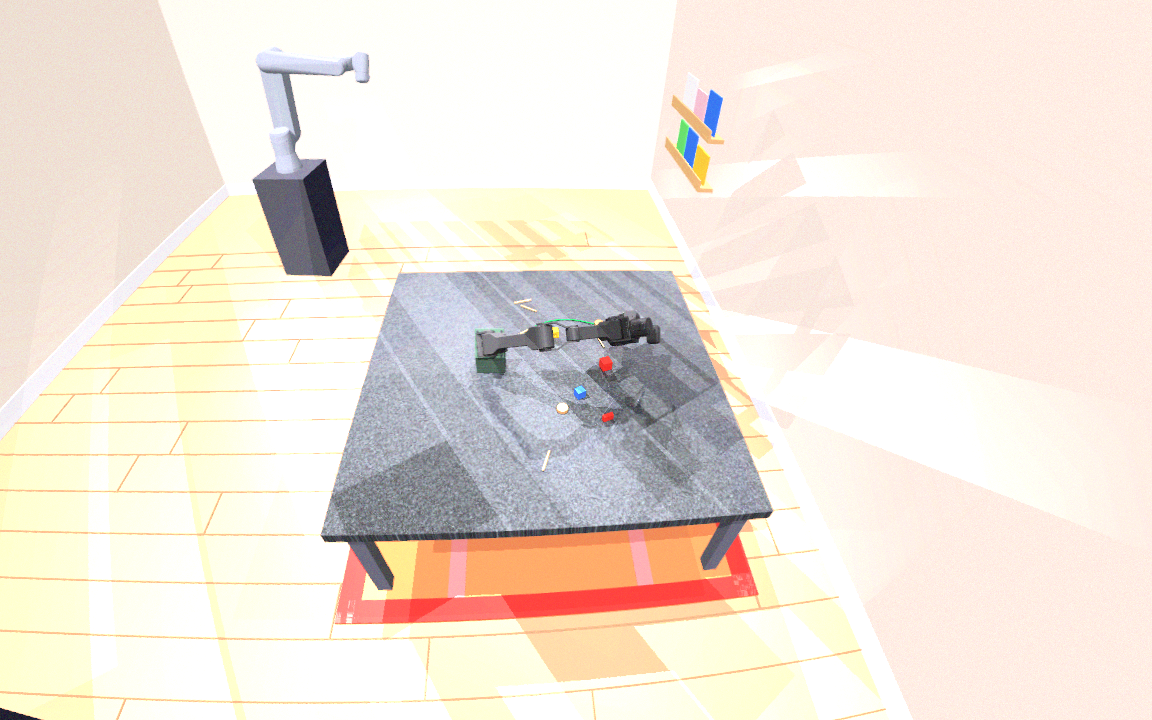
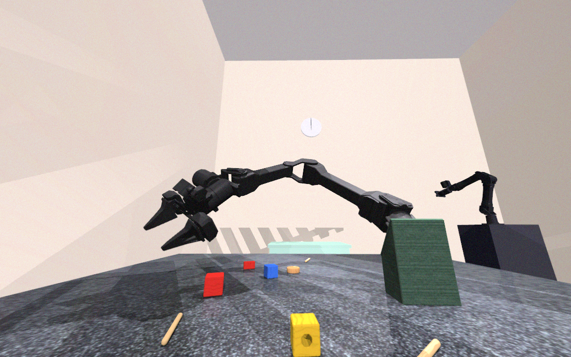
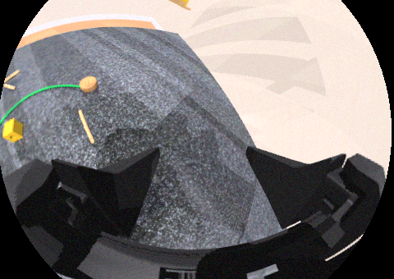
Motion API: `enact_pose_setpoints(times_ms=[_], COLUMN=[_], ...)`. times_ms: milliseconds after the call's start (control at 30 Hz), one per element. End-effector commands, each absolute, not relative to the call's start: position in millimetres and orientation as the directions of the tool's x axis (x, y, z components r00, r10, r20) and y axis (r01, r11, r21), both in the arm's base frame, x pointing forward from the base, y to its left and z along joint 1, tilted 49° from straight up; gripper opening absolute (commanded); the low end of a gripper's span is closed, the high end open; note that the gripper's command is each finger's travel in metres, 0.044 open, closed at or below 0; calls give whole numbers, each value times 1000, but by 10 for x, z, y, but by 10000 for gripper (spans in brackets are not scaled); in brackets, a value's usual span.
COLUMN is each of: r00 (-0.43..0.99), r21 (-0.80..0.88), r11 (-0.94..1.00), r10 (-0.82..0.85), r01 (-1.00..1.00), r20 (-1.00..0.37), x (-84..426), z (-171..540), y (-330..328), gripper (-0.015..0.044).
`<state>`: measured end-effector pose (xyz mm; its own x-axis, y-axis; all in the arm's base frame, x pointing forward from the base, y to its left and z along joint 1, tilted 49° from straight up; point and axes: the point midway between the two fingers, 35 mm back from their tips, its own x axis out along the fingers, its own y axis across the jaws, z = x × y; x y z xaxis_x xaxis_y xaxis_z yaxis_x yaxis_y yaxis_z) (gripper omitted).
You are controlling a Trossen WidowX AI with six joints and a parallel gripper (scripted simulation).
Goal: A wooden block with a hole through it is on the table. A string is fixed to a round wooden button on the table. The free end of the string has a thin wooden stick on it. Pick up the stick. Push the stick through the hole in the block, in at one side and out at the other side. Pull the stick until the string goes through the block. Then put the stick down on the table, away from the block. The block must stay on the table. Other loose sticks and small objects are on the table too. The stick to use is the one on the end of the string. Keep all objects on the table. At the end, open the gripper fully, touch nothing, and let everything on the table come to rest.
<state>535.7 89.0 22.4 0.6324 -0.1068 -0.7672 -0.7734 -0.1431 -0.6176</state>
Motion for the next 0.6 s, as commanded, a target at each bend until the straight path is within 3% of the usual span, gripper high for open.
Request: enact_pose_setpoints(times_ms=[0, 300, 567], r00=[496, 240, 98], r21=[-463, -113, 267], r11=[-208, -362, -478], r10=[-151, -327, -610], r01=[-862, -925, -837], r20=[-855, -914, -787], x=[4908, 3836, 2695], z=[-285, -1025, -1374], y=[1191, 1542, 1482], gripper=[440, 440, 440])
